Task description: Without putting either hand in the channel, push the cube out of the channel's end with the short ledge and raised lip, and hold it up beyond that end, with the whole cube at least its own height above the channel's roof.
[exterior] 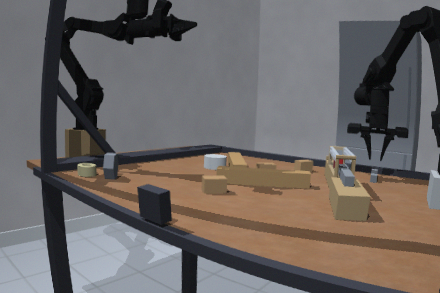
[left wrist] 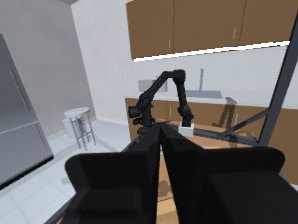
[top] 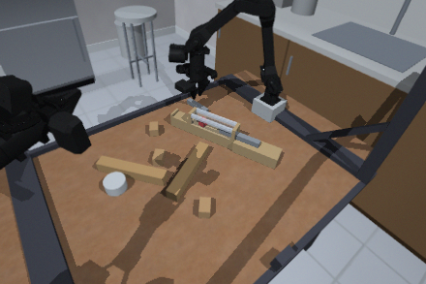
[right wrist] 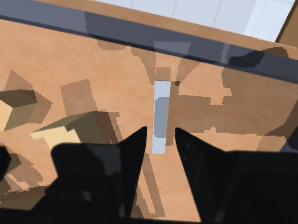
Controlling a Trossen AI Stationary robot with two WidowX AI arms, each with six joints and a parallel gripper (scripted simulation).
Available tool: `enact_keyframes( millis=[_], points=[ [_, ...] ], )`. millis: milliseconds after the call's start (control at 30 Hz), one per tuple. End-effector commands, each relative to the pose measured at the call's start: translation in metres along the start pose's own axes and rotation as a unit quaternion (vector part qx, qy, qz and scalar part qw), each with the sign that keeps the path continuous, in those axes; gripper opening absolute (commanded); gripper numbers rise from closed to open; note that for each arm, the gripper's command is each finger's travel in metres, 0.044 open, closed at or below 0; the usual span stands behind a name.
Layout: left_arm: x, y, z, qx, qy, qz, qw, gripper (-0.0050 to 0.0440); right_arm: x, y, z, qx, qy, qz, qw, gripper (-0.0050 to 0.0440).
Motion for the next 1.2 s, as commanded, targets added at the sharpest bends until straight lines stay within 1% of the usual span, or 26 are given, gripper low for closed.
enact_keyframes(
  millis=[0, 467, 500, 567, 600, 800, 833, 1167],
  points=[
    [0.006, -0.001, -0.001, -0.001, 0.000, -0.008, 1.000, 0.0000, 0.001, -0.002, 0.002, 0.007, -0.002, -0.006, 1.000, 0.0150],
    [0.006, -0.001, -0.001, -0.001, 0.000, -0.008, 1.000, 0.0000, -0.001, 0.000, 0.001, 0.004, -0.003, -0.002, 1.000, 0.0150],
    [0.006, -0.001, -0.001, -0.001, 0.000, -0.008, 1.000, 0.0000, 0.000, -0.009, 0.000, 0.010, -0.003, -0.018, 1.000, 0.0150],
    [0.006, -0.001, -0.001, -0.001, 0.000, -0.008, 1.000, 0.0000, -0.001, 0.000, 0.000, 0.002, -0.004, -0.002, 1.000, 0.0150],
    [0.006, -0.001, -0.001, -0.001, 0.000, -0.008, 1.000, 0.0000, -0.001, -0.004, 0.000, 0.006, -0.003, -0.009, 1.000, 0.0150],
    [0.006, -0.001, -0.001, -0.001, 0.000, -0.008, 1.000, 0.0000, -0.001, -0.004, 0.000, 0.006, -0.003, -0.009, 1.000, 0.0150],
    [0.006, -0.001, -0.001, -0.001, 0.000, -0.008, 1.000, 0.0000, -0.001, 0.002, 0.000, 0.005, -0.003, -0.009, 1.000, 0.0150],
    [0.006, -0.001, -0.001, -0.001, 0.000, -0.008, 1.000, 0.0000, -0.002, 0.024, -0.001, 0.003, -0.003, -0.005, 1.000, 0.0150]
  ],
)
Point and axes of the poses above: on each arm, the point midway between the two fingers, 35 mm back from their tips, its own y axis out along the fingers, its own z axis across the jaws, x = y × z, the point moved 5 cm from there along -y, back along the fingers, and after that the axes turned 9 degrees about -y, right-handed, at the moved point
